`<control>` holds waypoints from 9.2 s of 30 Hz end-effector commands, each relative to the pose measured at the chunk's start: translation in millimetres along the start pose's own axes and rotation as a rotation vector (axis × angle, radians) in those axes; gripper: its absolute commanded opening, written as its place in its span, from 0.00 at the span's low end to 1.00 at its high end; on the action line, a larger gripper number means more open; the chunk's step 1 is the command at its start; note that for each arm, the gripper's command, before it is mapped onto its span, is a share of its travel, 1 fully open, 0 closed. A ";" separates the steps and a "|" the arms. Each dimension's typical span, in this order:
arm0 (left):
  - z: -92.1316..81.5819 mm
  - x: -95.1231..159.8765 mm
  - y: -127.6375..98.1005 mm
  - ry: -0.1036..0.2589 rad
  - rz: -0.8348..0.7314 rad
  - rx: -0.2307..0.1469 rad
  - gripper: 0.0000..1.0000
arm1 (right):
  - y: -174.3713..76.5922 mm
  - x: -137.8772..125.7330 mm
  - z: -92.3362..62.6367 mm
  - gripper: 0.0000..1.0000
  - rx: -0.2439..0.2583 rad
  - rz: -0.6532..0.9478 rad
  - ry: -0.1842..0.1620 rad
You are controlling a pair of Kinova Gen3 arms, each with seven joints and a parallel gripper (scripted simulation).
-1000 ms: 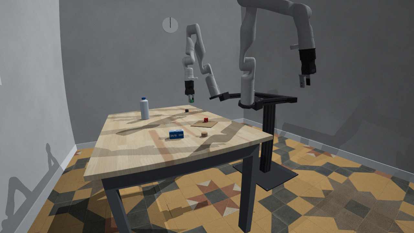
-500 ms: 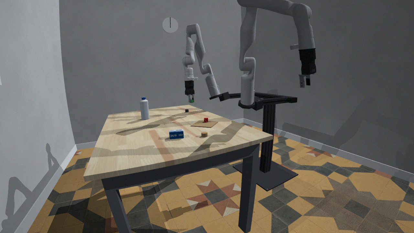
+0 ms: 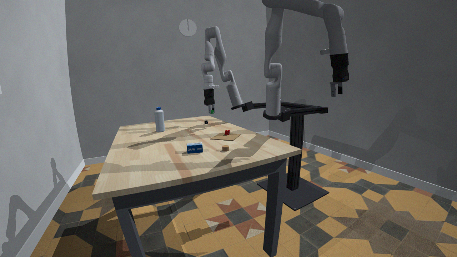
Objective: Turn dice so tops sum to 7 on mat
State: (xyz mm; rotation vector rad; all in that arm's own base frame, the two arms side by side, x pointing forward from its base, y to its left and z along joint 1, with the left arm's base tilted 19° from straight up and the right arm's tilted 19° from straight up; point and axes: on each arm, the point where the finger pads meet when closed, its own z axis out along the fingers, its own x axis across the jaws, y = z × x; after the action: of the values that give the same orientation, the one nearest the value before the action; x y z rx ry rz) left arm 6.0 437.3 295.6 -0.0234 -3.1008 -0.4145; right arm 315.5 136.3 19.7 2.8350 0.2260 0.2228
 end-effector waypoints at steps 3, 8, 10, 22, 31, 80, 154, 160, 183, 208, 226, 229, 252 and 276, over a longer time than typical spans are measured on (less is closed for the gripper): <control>-0.7 0.3 0.4 0.000 0.000 -0.002 1.00 | -1.0 -1.2 0.9 0.49 0.000 -0.088 -0.004; -0.7 0.3 0.4 0.000 0.000 -0.002 1.00 | -1.7 -3.0 2.6 0.49 0.000 -0.218 -0.009; -0.7 0.3 0.4 0.000 0.000 -0.002 1.00 | -2.0 -3.6 3.4 0.49 0.000 -0.277 -0.010; -0.7 0.3 0.4 0.000 0.000 -0.002 1.00 | -1.9 -4.8 6.8 0.49 0.001 -0.607 -0.015; -0.7 0.3 0.4 0.000 0.000 -0.002 1.00 | -0.8 -2.7 8.6 0.49 0.002 -0.839 -0.012; -0.7 0.3 0.4 0.000 0.000 -0.002 1.00 | 3.2 9.5 12.0 0.49 -0.029 -1.280 0.024; -0.7 0.3 0.4 0.000 0.000 -0.002 1.00 | 0.8 2.7 15.1 0.49 -0.901 -1.153 0.676; -0.7 0.3 0.4 0.000 0.000 -0.002 1.00 | 1.2 2.5 15.0 0.49 -0.923 -1.145 0.694; -0.7 0.3 0.4 0.000 0.000 -0.002 1.00 | 1.0 2.5 34.9 0.49 -0.927 -1.143 0.697; -0.7 0.3 0.4 0.000 0.000 -0.002 1.00 | 0.6 2.7 86.8 0.49 -0.927 -1.143 0.696; -0.7 0.3 0.4 0.000 0.000 -0.002 1.00 | 0.6 2.7 86.8 0.49 -0.927 -1.143 0.696; -0.7 0.3 0.4 0.000 0.000 -0.002 1.00 | 0.6 2.7 87.0 0.49 -0.927 -1.143 0.697; -0.7 0.3 0.4 0.000 0.000 -0.002 1.00 | 0.6 2.8 97.5 0.49 -0.927 -1.143 0.697; -0.7 0.3 0.4 0.000 0.000 -0.002 1.00 | 0.6 2.8 98.2 0.55 -0.927 -1.143 0.696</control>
State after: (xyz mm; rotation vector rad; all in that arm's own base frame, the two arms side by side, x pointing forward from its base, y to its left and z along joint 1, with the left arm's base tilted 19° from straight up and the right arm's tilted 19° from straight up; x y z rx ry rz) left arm 6.0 437.3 295.6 -0.0234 -3.1008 -0.4145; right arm 335.5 109.4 -73.2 1.3217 1.3638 0.7611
